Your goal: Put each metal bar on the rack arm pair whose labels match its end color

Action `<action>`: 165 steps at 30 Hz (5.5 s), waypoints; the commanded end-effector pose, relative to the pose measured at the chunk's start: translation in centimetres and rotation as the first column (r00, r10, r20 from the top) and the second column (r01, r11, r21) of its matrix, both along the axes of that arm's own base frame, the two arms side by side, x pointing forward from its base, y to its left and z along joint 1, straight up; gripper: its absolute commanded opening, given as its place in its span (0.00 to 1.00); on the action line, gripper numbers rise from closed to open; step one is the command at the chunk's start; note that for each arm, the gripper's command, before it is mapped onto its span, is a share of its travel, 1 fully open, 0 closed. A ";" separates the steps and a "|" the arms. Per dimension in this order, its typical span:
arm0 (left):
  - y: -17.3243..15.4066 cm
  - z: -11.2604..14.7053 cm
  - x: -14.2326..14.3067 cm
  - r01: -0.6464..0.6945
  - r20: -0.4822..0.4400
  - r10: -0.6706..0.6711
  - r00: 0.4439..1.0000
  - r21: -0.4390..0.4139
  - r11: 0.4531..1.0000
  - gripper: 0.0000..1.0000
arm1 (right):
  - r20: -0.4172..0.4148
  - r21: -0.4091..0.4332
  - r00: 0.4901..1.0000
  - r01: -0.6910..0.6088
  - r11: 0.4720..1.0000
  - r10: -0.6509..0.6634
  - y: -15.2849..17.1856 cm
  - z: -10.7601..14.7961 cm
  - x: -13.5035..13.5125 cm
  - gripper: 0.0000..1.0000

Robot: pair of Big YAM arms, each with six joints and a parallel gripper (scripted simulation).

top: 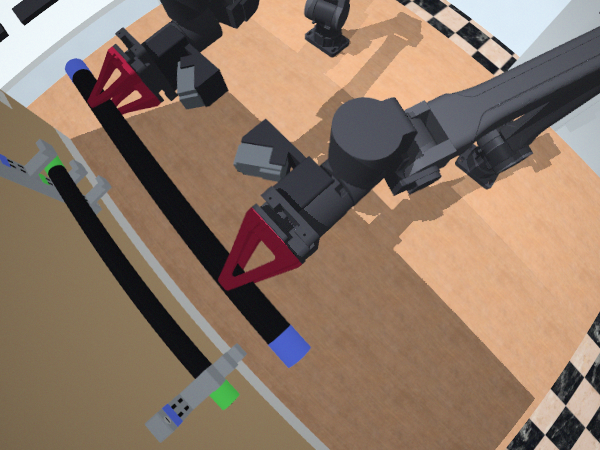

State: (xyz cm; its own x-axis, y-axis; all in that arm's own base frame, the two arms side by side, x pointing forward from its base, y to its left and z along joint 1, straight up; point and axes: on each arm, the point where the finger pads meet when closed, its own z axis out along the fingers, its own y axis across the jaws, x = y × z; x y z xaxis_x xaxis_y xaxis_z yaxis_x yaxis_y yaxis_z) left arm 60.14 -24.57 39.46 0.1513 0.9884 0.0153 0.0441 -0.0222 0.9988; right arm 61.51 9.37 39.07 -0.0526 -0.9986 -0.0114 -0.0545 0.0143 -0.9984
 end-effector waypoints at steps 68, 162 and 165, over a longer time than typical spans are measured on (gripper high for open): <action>0.2 5.0 8.2 -0.031 0.079 0.034 0.996 -0.040 0.999 0.00 | 0.093 0.013 0.996 0.005 1.000 -0.006 -0.8 6.1 8.1 0.00; -1.4 4.8 8.8 -0.031 0.079 0.034 0.996 -0.039 0.999 0.00 | 0.093 0.014 0.996 0.005 1.000 -0.006 -2.1 6.3 10.5 0.00; -1.4 4.8 9.1 -0.031 0.079 0.034 0.996 -0.039 0.999 0.00 | 0.093 0.014 0.996 0.005 1.000 -0.006 -2.0 6.3 10.8 0.00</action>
